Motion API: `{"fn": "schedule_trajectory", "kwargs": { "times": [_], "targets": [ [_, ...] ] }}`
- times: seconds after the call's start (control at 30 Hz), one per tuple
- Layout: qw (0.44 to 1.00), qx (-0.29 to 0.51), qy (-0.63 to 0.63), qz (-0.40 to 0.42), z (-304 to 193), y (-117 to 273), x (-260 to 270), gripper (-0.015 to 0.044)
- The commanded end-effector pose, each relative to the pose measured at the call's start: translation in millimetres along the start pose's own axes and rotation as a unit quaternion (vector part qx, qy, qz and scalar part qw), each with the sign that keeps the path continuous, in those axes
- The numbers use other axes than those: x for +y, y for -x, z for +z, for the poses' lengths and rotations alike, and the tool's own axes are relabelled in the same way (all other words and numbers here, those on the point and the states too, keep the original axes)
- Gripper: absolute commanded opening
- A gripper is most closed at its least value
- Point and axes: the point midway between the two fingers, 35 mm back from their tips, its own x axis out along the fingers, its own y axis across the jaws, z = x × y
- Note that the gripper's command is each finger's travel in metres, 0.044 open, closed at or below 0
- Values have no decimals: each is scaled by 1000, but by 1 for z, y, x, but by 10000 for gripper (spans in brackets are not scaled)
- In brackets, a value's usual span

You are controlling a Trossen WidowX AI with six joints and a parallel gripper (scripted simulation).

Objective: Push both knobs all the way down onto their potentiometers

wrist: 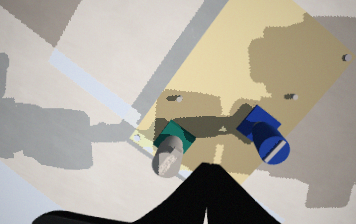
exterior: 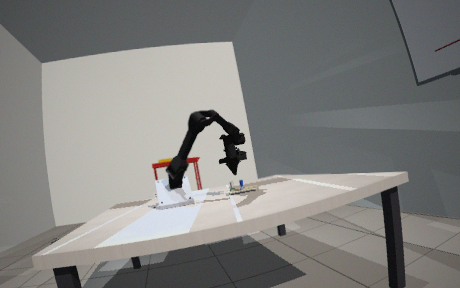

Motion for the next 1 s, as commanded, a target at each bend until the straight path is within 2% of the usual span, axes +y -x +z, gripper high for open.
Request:
{"fn": "schedule_trajectory", "kwargs": {
  "times": [0.0,0.47,0.97],
  "targets": [
    [999,1,54,-1,2,1,-5,0],
    [957,6,289,-1,3,5,-14,0],
    [852,12,523,3,4,9,-23,0]
  ]
}}
